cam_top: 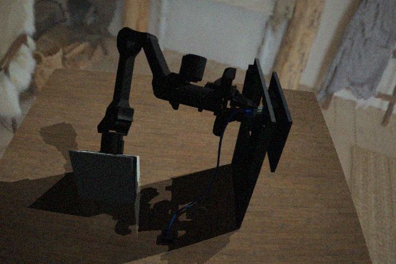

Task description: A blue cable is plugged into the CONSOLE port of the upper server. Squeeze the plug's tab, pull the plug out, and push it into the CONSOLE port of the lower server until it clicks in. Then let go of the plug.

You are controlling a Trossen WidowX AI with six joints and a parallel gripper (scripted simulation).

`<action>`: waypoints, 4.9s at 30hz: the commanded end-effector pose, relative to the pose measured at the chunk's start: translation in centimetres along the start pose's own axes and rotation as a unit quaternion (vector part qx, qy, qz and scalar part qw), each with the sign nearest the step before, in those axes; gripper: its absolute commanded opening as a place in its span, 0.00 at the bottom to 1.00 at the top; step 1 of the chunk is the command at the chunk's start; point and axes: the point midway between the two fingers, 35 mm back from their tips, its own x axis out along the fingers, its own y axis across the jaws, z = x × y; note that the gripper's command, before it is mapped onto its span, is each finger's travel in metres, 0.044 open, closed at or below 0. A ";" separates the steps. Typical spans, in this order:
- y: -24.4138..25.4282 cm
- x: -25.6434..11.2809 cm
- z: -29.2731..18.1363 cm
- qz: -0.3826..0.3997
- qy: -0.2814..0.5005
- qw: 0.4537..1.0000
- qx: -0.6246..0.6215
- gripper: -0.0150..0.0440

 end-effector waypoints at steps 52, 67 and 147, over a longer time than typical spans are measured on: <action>0.0 -2.8 -0.7 0.000 0.001 1.000 -0.002 0.25; 0.0 -3.6 -0.9 0.000 0.001 1.000 -0.002 0.25; 9.0 -6.0 -1.5 0.001 0.002 1.000 -0.001 0.25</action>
